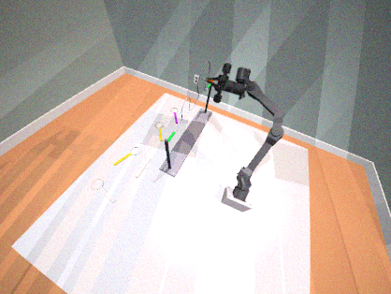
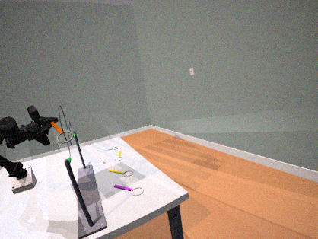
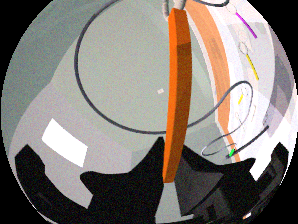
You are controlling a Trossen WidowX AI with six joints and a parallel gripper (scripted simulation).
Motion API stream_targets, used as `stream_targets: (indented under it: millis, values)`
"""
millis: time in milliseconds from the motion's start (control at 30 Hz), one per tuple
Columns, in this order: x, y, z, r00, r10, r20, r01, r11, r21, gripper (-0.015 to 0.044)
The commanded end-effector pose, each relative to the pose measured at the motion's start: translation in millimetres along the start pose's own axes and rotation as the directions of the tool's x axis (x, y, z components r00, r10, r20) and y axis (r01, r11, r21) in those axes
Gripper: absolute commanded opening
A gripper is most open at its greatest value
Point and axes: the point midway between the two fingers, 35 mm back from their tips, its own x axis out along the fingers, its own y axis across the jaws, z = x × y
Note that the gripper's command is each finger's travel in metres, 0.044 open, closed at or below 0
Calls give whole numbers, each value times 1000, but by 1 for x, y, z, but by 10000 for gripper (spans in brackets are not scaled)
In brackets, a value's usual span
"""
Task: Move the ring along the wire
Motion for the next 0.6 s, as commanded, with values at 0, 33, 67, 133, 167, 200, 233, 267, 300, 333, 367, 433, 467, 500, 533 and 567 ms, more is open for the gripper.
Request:
stream_targets:
  millis: [0, 33, 67, 133, 167, 200, 233, 267, 300, 333, 367, 433, 467, 500, 533, 567]
  values:
    - [0, 1, 1, 1000, -16, 5, 16, 999, -37, -150]
    - [0, 1, 1, 1000, -20, 6, 21, 999, -46, -150]
    - [0, 1, 1, 1000, -25, 6, 26, 998, -56, -150]
    - [0, 0, 1, 999, -35, 8, 36, 997, -75, -150]
    - [0, 0, 1, 999, -40, 9, 41, 996, -85, -150]
    - [0, 0, 1, 999, -46, 10, 46, 994, -96, -150]
    - [0, -1, 1, 999, -51, 11, 52, 993, -106, -150]
    - [0, -1, 1, 998, -56, 12, 57, 992, -117, -150]
    - [0, -2, 1, 998, -62, 13, 63, 990, -127, -150]
    - [0, -2, 1, 998, -67, 15, 68, 988, -138, -150]
    - [0, -2, 1, 997, -72, 16, 74, 986, -149, -150]
    - [0, -3, 1, 996, -83, 19, 85, 982, -171, -150]
    - [0, -4, 1, 996, -89, 21, 91, 979, -182, -150]
    - [0, -4, 1, 995, -94, 23, 97, 977, -192, -150]
    - [0, -5, 1, 995, -100, 24, 103, 974, -203, -150]
    - [0, -5, 1, 994, -105, 26, 109, 971, -214, -150]
